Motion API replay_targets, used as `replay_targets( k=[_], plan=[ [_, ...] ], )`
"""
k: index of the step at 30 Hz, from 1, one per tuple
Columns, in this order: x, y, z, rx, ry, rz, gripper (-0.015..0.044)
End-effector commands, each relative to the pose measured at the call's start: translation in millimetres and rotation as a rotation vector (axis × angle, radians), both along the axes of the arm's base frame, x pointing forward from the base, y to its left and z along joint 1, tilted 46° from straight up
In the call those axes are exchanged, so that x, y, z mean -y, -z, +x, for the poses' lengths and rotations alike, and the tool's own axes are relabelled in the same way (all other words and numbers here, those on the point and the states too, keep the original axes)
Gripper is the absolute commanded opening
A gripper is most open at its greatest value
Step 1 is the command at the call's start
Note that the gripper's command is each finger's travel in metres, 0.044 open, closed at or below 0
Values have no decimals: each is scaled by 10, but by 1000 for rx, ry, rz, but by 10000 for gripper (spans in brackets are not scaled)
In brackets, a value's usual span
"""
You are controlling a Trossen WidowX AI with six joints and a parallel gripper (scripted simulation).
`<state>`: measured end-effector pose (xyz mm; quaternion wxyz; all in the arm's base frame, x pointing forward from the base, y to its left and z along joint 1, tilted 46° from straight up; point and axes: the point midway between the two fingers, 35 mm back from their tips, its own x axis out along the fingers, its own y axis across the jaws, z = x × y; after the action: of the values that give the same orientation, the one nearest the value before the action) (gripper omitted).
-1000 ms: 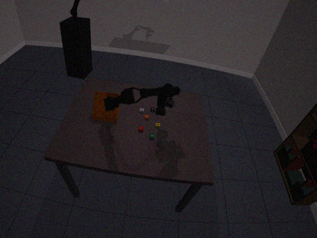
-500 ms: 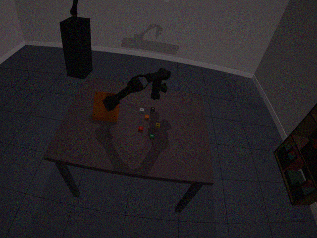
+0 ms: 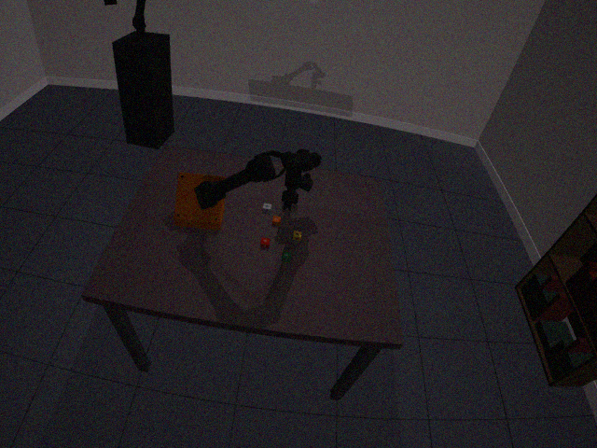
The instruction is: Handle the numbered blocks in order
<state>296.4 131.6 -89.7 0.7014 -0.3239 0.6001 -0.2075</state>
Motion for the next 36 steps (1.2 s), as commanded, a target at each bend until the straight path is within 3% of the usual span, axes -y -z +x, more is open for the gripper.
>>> replay_targets(
  k=[1, 21, 31, 36],
  plan=[
    [52, 39, 2, -3, -7, -6, 400],
    [256, 241, 57, -2, -6, -8, 400],
    [256, 241, 57, -2, -6, -8, 138],
    [256, 241, 57, -2, -6, -8, 120]
  ],
)
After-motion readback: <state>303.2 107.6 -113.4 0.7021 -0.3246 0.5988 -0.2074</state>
